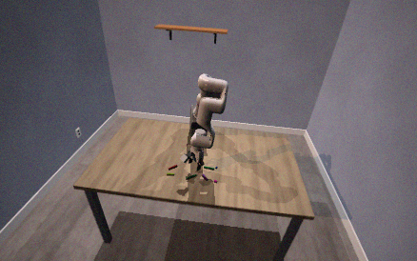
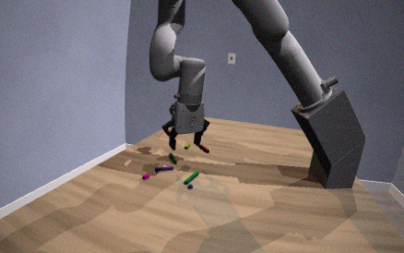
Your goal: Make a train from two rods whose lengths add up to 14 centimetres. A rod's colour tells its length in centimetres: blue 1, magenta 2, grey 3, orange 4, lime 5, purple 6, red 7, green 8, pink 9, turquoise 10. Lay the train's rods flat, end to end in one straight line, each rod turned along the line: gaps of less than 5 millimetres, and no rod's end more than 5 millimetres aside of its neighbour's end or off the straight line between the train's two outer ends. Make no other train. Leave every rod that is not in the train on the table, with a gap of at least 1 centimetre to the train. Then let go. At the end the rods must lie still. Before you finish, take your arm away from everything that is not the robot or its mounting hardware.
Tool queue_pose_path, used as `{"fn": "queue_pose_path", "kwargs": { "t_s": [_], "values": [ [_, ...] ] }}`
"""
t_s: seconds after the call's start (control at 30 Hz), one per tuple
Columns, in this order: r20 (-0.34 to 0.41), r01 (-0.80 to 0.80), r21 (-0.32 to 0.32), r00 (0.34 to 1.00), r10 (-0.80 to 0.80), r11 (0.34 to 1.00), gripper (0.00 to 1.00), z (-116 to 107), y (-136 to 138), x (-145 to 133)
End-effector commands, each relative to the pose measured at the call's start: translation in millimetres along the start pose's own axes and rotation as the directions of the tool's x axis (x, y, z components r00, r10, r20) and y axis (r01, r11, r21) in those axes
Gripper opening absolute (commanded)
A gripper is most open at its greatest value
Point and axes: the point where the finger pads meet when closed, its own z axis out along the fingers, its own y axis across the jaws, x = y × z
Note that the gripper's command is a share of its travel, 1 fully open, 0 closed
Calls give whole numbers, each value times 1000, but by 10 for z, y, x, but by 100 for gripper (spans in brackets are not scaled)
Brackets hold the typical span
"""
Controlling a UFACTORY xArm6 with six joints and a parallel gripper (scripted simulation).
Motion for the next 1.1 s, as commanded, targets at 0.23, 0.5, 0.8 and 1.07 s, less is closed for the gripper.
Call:
{"fn": "queue_pose_path", "kwargs": {
  "t_s": [0.23, 0.5, 0.8, 1.07],
  "values": [
    [-36, 369, 4, 929, -369, 929, 100, 60, 220, 361],
    [-51, 599, -3, 800, -598, 801, 100, 88, 358, 581],
    [-57, 795, -9, 605, -794, 607, 100, 108, 491, 784],
    [-56, 925, -9, 379, -924, 380, 100, 121, 612, 946]
  ]
}}
